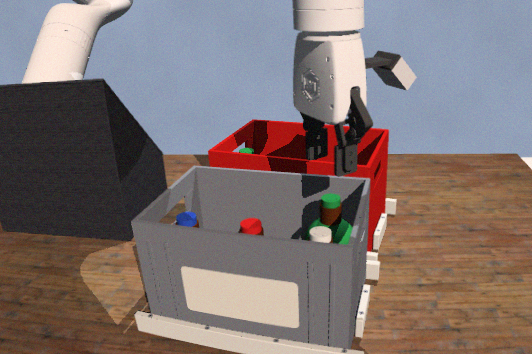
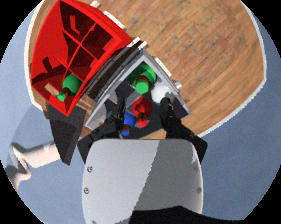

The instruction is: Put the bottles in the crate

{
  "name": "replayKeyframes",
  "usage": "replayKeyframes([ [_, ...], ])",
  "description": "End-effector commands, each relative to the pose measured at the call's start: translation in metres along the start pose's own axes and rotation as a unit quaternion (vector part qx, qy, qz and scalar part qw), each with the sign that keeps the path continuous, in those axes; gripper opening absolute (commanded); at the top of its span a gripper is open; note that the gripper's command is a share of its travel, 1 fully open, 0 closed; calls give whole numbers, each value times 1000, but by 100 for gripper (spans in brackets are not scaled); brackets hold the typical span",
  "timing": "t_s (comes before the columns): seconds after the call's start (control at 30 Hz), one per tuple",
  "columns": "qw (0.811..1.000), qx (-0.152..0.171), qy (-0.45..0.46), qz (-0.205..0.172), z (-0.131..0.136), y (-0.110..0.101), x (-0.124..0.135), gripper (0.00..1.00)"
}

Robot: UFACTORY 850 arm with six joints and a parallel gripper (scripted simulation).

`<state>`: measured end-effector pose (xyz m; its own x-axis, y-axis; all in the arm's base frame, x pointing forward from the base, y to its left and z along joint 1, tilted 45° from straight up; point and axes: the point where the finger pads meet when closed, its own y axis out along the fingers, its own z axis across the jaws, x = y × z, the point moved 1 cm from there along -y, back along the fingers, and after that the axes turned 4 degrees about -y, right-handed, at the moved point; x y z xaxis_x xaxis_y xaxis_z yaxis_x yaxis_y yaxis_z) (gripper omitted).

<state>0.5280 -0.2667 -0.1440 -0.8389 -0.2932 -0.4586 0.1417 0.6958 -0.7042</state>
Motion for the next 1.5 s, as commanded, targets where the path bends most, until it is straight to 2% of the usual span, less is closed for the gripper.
replayKeyframes([
  [0.0,1000,1,0,0,1,5,0,65],
  [1.47,1000,1,0,0,1,58,-1,65],
])
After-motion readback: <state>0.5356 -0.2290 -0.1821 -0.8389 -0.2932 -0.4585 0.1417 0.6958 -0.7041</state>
